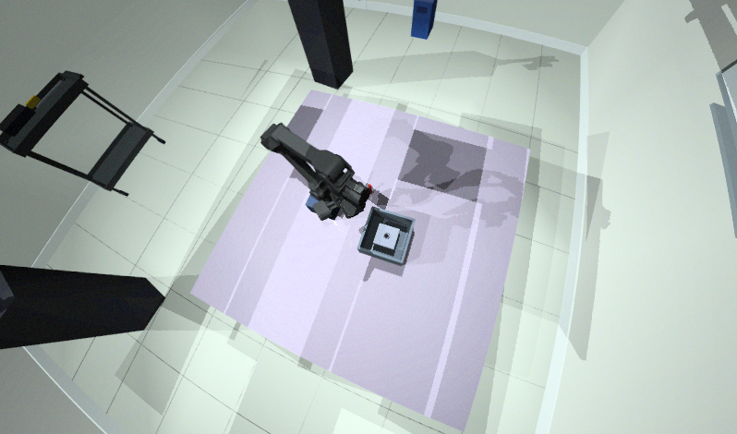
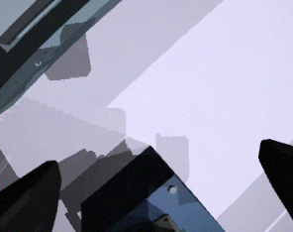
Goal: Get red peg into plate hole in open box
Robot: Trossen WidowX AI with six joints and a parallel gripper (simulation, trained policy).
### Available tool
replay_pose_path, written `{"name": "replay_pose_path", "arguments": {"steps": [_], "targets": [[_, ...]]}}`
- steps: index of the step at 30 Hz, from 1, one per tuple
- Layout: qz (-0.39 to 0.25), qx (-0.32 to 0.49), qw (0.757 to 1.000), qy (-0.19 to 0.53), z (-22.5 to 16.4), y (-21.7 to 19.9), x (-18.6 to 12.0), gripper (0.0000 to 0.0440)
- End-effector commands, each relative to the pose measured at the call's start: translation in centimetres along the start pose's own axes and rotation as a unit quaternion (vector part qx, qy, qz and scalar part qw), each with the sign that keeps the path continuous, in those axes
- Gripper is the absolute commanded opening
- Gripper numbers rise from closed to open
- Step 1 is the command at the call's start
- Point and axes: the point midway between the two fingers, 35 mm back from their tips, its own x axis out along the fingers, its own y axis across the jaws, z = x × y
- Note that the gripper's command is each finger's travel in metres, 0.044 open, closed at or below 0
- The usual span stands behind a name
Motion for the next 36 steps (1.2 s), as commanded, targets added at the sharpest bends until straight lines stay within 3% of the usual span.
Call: {"name": "replay_pose_path", "arguments": {"steps": [1,20,36], "targets": [[-0.001,0.022,1.000,0.018,-0.3,1.6,0.1,0.0440],[-0.048,0.100,0.990,0.090,-5.1,9.8,1.5,0.0440],[-0.079,0.103,0.986,0.101,-9.0,14.3,4.6,0.0440]]}}
